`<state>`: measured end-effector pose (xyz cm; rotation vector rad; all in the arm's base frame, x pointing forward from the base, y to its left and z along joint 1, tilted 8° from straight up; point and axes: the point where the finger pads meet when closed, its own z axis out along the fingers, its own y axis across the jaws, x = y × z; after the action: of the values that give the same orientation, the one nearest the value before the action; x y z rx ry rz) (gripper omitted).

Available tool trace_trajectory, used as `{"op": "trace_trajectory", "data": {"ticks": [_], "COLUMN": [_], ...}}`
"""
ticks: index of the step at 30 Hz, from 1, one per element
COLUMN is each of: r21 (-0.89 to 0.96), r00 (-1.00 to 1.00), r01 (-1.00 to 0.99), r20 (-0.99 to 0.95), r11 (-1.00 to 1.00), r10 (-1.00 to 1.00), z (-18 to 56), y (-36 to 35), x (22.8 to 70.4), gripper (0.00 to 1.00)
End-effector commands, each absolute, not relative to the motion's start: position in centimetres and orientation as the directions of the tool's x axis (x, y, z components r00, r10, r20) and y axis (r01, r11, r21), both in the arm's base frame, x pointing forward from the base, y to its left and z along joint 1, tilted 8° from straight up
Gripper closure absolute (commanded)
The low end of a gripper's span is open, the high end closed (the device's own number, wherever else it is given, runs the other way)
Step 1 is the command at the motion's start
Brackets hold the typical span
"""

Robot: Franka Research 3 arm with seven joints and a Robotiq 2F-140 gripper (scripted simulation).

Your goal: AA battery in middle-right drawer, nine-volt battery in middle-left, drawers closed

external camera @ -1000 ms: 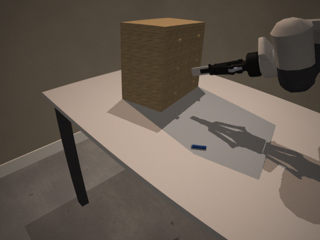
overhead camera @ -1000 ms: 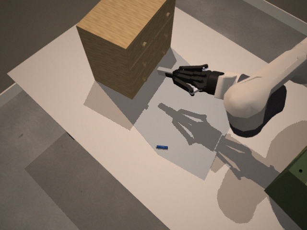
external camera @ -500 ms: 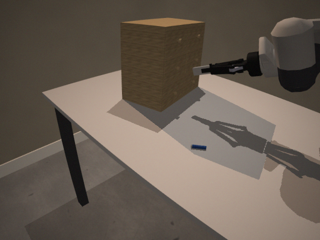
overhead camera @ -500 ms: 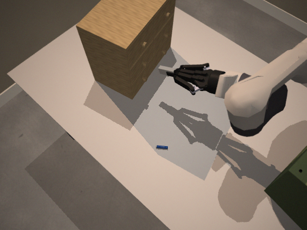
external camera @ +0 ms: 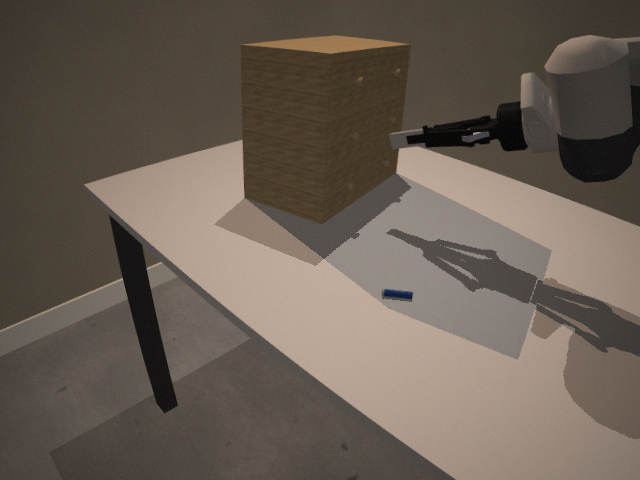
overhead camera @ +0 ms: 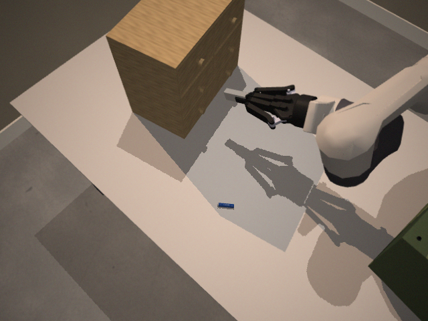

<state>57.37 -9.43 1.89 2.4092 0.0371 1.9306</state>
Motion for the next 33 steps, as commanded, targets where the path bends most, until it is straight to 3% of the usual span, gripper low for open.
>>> {"op": "trace_trajectory", "data": {"ticks": [1, 33], "r21": [0.048, 0.048], "r00": [0.218, 0.218], "r01": [-0.008, -0.008], "r20": [0.975, 0.975], "r11": [-0.999, -0.999], "r10": [0.045, 0.045], "z": [1.9, 2.5], "y": [-9.5, -14.7], "x": [57.3, 56.1], "gripper": [1.0, 1.0]}}
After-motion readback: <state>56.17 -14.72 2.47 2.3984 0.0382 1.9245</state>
